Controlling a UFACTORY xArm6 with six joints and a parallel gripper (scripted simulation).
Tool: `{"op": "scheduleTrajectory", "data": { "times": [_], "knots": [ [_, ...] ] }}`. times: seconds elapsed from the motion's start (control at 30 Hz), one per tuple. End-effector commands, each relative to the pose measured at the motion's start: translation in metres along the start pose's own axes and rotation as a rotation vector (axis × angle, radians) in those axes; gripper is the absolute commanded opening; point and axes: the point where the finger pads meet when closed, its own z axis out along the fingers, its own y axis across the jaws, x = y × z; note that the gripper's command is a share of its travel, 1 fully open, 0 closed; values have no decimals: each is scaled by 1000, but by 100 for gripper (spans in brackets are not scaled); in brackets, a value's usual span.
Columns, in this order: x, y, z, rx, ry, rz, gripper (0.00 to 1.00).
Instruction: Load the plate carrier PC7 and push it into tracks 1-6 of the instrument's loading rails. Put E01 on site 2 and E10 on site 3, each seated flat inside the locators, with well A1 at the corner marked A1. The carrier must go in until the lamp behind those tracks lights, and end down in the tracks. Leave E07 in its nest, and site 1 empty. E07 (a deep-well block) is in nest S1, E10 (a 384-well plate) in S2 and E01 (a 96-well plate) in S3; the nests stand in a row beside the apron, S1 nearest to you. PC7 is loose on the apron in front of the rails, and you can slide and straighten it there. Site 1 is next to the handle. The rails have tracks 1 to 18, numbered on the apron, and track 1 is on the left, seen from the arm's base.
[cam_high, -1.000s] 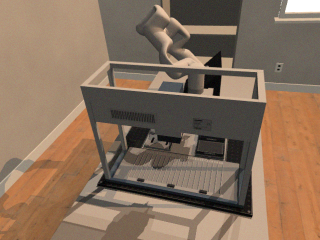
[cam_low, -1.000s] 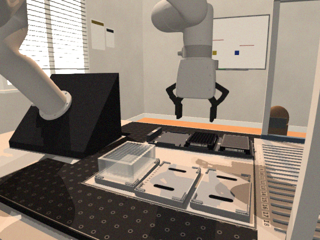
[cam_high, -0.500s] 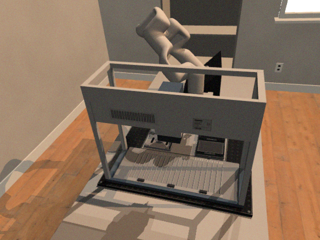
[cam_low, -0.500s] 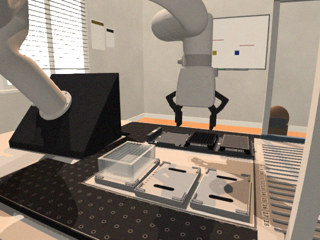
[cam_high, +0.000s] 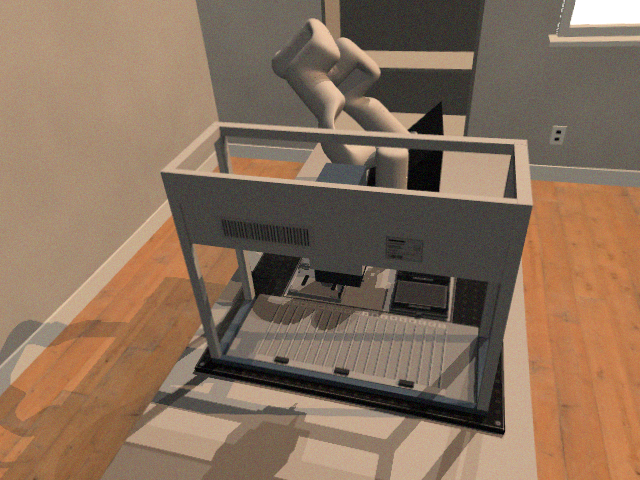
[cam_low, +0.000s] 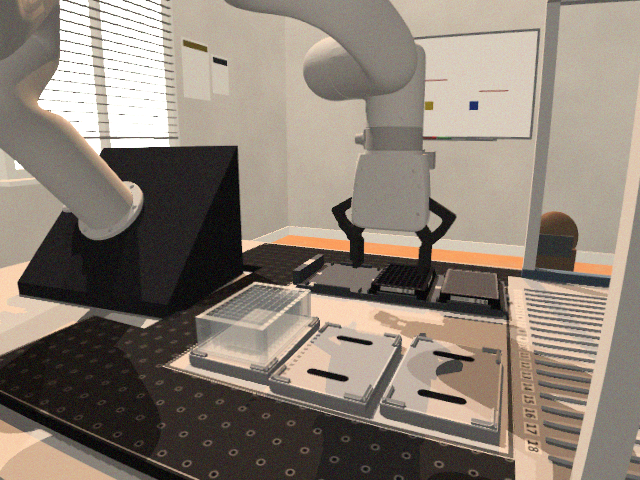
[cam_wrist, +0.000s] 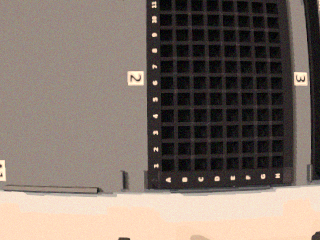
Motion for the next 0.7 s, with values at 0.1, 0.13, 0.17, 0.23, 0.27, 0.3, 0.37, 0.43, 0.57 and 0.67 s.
{"op": "scheduleTrajectory", "data": {
  "times": [0.1,0.13,0.17,0.23,0.27,0.3,0.37,0.43,0.57,0.67],
  "knots": [
    [0,2,6,-4,1,1,100],
    [0,1,8,-4,1,1,100],
    [0,2,10,-4,1,1,100],
    [0,2,13,-4,1,1,100],
    [0,2,15,-4,1,1,100],
    [0,2,16,-4,1,1,100],
    [0,2,20,-4,1,1,100],
    [0,2,23,-4,1,1,100],
    [0,2,30,-4,1,1,100],
    [0,2,31,-4,1,1,100]
  ]
}}
